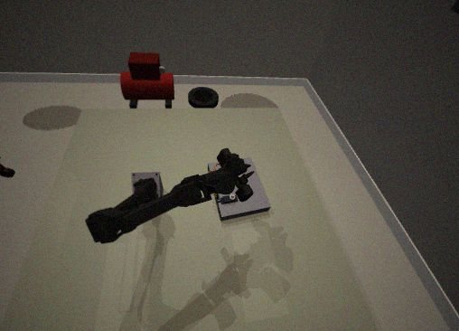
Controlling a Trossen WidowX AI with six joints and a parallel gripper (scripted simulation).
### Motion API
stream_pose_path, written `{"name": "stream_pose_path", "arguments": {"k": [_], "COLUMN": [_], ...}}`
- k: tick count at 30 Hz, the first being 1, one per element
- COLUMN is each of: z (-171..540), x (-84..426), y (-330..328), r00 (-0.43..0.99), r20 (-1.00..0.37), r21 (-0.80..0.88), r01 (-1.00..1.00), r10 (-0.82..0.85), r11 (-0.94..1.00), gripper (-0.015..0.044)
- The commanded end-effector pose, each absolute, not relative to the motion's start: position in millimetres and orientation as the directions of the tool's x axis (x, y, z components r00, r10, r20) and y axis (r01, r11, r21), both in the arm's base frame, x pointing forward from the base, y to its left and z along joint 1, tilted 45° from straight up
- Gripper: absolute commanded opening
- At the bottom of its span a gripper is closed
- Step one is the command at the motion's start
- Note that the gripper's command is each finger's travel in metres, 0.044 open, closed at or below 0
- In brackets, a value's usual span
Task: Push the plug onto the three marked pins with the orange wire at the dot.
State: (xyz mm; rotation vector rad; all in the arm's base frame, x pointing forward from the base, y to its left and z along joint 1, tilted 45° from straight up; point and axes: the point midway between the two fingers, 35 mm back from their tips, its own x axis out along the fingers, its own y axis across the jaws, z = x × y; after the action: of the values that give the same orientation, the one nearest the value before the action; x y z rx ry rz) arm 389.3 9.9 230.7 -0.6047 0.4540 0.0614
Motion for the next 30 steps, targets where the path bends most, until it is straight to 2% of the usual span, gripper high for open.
{"name": "stream_pose_path", "arguments": {"k": [1, 16, 30], "z": [216, 159, 105], "x": [398, 416, 423], "y": [13, 21, 28], "r00": [0.866, 0.715, 0.542], "r20": [-0.492, -0.682, -0.809], "r21": [-0.596, -0.679, -0.583], "r01": [-0.259, -0.542, -0.791], "r10": [-0.091, -0.153, -0.228], "r11": [0.76, 0.495, 0.187], "gripper": [0.0115, 0.0115, 0.0115]}}
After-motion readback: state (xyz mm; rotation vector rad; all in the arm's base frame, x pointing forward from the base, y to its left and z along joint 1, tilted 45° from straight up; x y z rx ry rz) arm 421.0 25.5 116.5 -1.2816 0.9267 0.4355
